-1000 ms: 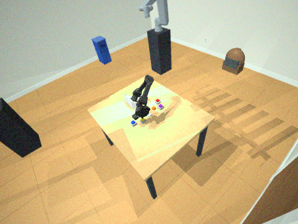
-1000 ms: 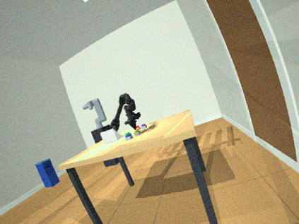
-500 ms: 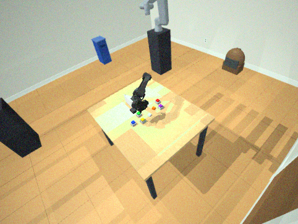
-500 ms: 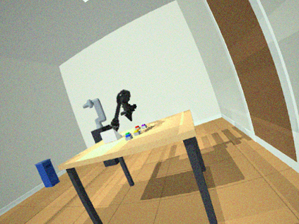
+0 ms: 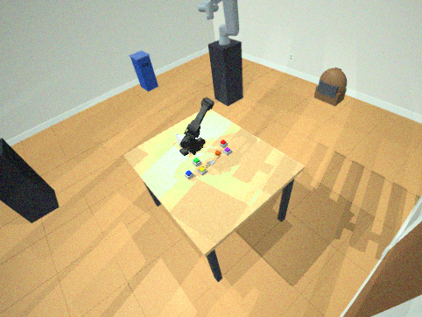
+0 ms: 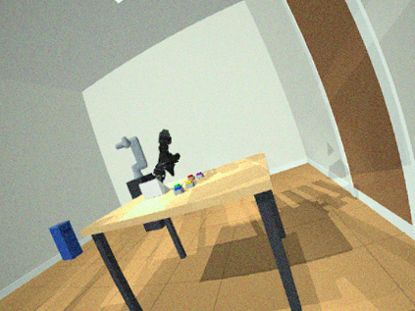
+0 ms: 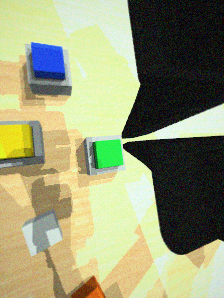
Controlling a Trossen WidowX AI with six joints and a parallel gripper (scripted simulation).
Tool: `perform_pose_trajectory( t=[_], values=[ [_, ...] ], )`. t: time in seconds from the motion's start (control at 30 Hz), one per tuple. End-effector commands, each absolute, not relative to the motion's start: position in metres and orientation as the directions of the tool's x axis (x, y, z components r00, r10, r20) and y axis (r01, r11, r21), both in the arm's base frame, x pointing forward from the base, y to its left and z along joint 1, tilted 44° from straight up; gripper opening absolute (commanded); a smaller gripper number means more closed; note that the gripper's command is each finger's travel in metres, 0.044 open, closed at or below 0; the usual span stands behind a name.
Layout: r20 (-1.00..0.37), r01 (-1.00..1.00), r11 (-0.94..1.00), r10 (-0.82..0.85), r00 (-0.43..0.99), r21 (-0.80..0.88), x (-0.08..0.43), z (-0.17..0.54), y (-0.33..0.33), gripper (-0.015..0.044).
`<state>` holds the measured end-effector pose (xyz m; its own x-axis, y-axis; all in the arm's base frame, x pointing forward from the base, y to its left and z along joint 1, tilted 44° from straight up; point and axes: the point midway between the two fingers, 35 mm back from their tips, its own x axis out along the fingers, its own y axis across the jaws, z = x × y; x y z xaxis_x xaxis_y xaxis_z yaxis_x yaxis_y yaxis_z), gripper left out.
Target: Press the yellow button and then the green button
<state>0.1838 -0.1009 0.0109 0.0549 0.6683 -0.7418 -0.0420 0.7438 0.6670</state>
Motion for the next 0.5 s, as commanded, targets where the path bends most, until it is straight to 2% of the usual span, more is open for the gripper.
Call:
perform_pose_trajectory(
  t=[0.0,0.47],
  values=[
    [-0.732,-0.04,0.733,0.68,0.046,0.679,0.182,-0.009,-0.077,0.002],
    [-0.732,-0.04,0.733,0.68,0.046,0.679,0.183,-0.022,-0.065,0.002]
  ],
)
